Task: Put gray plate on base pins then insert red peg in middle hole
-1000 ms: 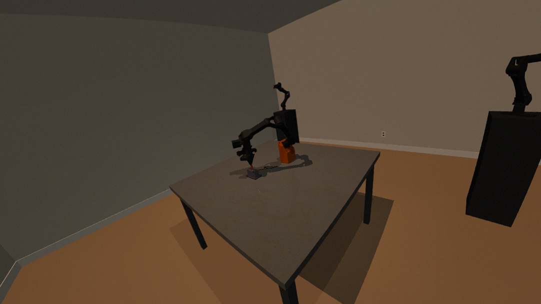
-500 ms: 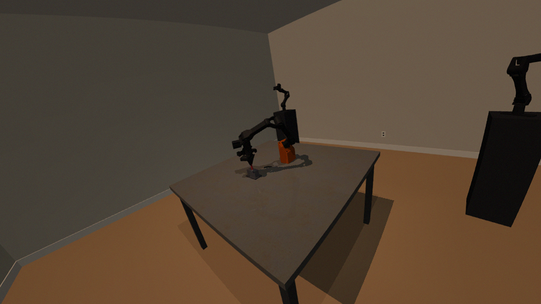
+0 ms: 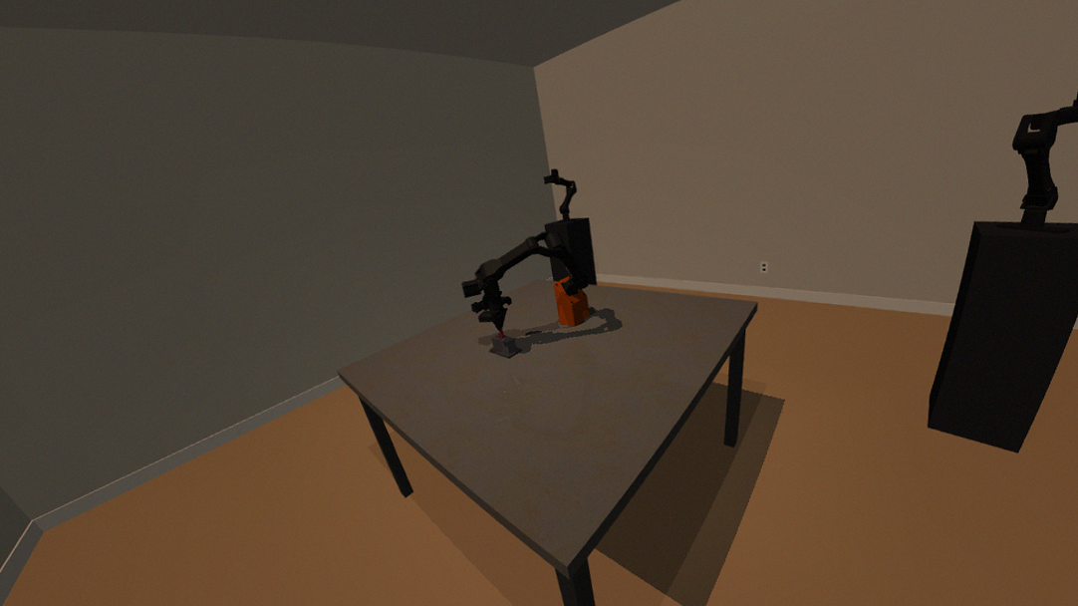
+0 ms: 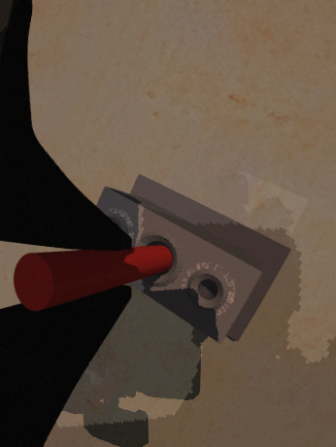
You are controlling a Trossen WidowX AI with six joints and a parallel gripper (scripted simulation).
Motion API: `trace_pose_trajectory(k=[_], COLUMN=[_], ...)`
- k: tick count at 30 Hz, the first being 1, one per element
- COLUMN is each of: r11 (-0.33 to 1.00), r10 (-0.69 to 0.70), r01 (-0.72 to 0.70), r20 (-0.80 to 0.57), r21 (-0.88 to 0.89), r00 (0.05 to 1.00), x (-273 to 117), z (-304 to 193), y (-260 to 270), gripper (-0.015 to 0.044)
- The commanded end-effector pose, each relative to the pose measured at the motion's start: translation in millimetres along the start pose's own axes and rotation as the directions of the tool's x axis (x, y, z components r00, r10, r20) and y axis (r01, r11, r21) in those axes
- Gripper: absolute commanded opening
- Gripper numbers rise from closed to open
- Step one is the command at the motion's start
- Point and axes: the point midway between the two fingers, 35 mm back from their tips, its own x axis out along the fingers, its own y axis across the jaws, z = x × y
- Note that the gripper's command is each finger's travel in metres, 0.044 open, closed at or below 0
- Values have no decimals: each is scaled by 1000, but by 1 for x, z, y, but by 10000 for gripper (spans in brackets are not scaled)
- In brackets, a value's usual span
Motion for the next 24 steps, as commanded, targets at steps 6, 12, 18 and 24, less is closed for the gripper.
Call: trace_pose_trajectory(k=[6,12,18,24], r11=[1000,1000,1000,1000], r10=[0,0,0,7], r01=[0,0,0,-7], r20=[0,0,0,-3], r21=[0,0,0,6], r00=[1000,1000,1000,1000], x=[0,0,0,-4], z=[0,0,0,1], y=[0,0,0,0], gripper=[79,150,150,150])
